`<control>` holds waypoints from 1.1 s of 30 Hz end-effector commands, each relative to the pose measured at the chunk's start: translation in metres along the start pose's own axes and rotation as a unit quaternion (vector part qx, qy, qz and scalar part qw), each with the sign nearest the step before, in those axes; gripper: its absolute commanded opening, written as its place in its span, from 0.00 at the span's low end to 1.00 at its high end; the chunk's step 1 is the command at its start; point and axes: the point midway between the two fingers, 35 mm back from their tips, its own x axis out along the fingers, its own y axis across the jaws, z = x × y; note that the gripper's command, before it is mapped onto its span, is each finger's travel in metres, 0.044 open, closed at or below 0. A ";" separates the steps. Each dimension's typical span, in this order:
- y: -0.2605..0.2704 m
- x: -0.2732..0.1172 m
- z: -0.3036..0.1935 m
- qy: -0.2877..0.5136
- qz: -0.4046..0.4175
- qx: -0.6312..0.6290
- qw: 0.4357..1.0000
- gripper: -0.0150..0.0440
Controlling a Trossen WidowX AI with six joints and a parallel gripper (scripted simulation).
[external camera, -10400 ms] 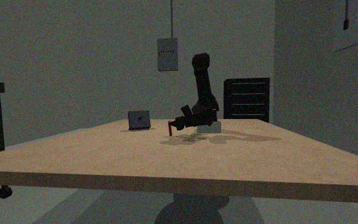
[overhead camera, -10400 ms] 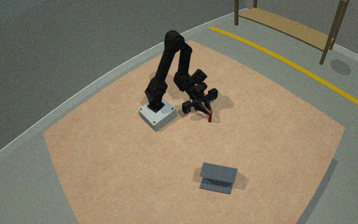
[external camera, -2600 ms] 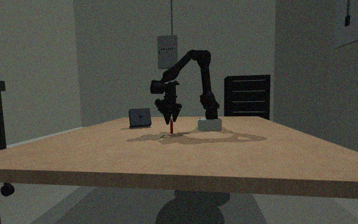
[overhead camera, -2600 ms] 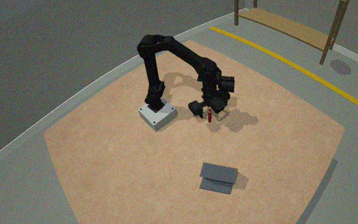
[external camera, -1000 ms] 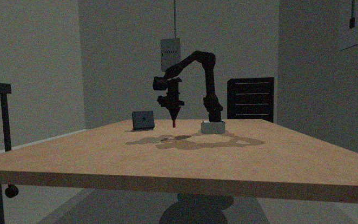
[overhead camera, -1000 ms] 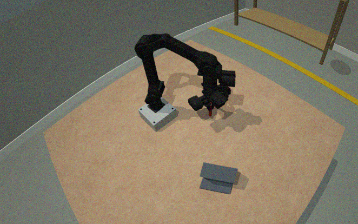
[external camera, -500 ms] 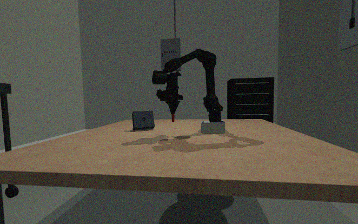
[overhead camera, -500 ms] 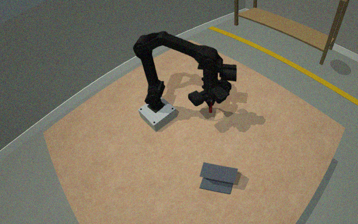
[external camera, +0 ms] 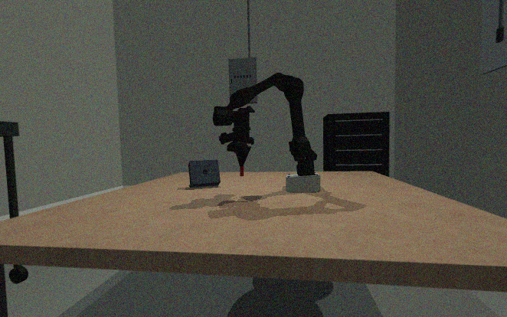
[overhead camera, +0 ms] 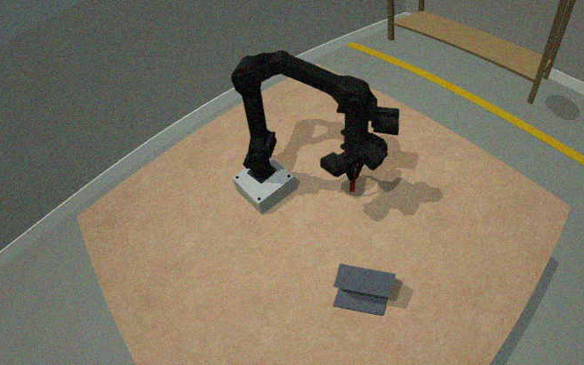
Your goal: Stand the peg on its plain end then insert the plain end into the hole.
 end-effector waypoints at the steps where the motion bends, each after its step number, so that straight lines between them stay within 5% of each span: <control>1: -0.002 0.001 0.005 -0.007 -0.017 -0.020 1.000 0.25; 33: -0.017 0.013 0.044 -0.041 -0.160 -0.193 0.967 0.25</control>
